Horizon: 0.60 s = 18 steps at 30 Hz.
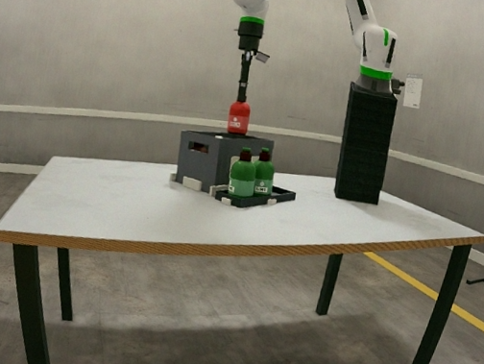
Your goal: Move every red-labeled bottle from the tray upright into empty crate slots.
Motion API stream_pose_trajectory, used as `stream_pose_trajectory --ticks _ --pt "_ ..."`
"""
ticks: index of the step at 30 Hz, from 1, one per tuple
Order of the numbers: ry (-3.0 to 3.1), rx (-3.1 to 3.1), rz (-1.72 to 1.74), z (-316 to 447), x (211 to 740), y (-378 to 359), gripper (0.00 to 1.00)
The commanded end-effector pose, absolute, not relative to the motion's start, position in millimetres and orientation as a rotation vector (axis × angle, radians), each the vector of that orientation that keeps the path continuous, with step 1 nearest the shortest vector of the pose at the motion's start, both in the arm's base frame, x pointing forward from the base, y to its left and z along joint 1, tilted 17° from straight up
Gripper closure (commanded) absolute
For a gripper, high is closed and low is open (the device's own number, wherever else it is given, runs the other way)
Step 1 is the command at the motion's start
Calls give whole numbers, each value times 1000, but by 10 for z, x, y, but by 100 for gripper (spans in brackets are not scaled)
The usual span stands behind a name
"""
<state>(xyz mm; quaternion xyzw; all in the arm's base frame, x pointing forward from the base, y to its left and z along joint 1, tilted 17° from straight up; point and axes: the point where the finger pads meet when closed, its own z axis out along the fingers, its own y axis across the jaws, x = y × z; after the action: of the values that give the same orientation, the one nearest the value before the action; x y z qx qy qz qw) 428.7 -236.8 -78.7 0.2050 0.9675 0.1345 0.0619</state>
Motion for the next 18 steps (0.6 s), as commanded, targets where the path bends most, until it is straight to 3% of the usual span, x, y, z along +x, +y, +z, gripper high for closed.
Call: stream_pose_trajectory --ticks 1,18 --pt "2924 619 405 -793 4293 -2371 90" --pt "2924 619 405 -898 4312 -2346 90"
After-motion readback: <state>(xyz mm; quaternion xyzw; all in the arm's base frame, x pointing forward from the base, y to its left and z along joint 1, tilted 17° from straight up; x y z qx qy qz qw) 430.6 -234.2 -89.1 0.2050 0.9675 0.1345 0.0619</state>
